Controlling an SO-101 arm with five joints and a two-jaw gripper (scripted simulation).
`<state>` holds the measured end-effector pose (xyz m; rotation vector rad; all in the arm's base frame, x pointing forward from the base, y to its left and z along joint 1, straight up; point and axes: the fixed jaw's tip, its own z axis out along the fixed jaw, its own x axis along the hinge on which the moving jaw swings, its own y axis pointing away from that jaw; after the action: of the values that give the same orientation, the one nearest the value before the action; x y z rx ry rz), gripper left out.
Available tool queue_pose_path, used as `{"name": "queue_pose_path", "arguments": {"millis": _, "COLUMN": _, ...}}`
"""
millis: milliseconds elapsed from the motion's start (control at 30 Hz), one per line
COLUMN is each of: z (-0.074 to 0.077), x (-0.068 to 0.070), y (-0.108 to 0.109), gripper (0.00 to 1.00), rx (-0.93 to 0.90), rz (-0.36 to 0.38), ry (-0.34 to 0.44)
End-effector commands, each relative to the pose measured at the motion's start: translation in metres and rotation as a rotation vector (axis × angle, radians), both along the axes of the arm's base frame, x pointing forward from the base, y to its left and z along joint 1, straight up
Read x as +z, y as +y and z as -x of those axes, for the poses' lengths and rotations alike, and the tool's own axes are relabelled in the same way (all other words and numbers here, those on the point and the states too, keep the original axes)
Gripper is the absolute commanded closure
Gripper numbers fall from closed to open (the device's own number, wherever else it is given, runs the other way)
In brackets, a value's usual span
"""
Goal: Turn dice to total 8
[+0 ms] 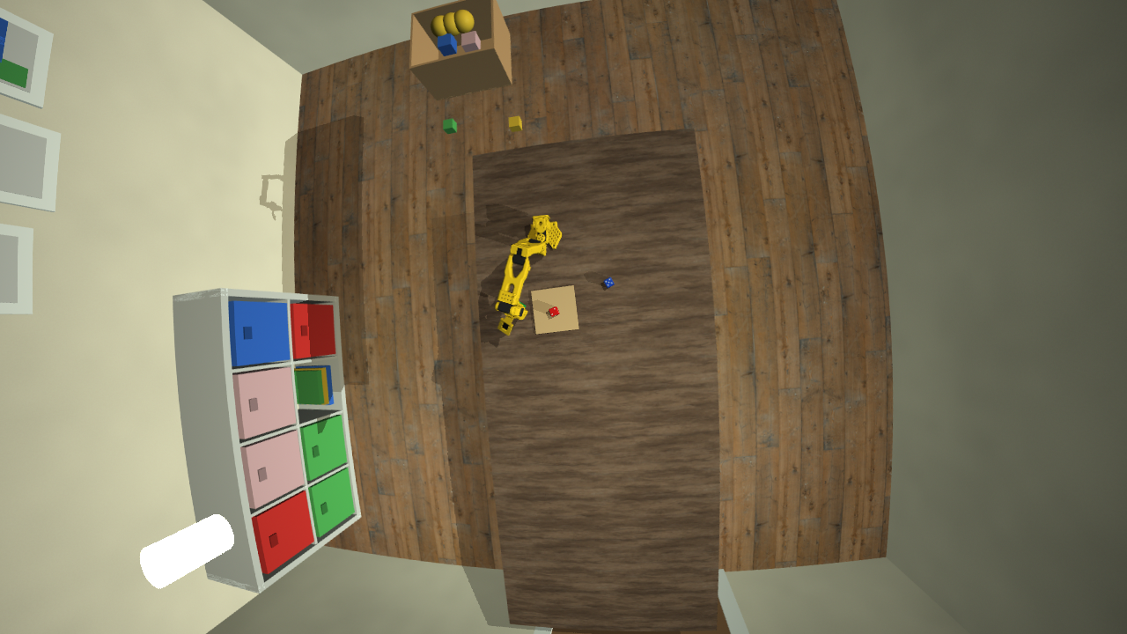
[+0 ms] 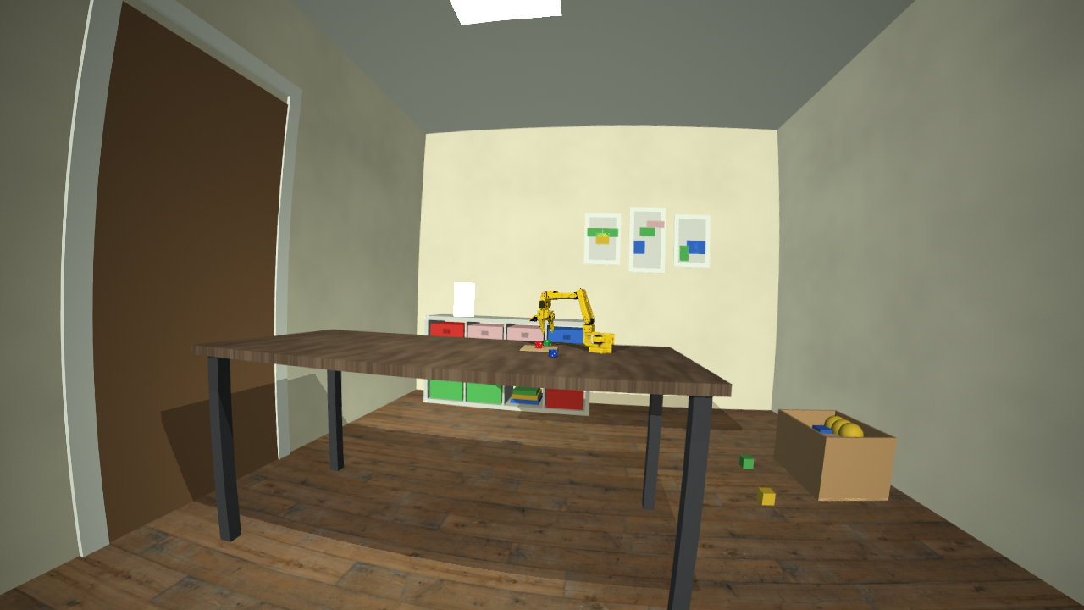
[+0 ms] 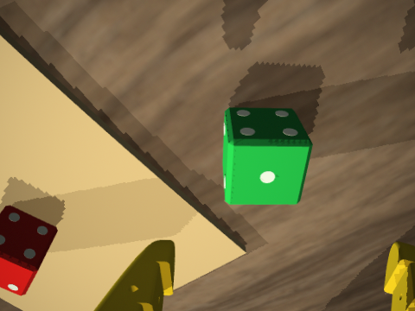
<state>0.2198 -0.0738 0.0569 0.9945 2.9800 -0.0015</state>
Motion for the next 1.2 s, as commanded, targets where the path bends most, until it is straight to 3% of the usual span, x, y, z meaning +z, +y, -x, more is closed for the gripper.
{"name": "queue_pose_path", "arguments": {"millis": 0, "z": -0.004, "x": 0.006, "y": -0.005, "gripper": 0.69, "rx": -0.027, "rz": 0.013, "ry": -0.038}}
{"name": "queue_pose_path", "arguments": {"millis": 633, "z": -0.004, "x": 0.004, "y": -0.005, "gripper": 0.69, "rx": -0.027, "rz": 0.013, "ry": -0.038}}
{"name": "queue_pose_path", "arguments": {"millis": 1167, "z": -0.006, "x": -0.014, "y": -0.006, "gripper": 0.69, "rx": -0.027, "rz": 0.013, "ry": -0.038}}
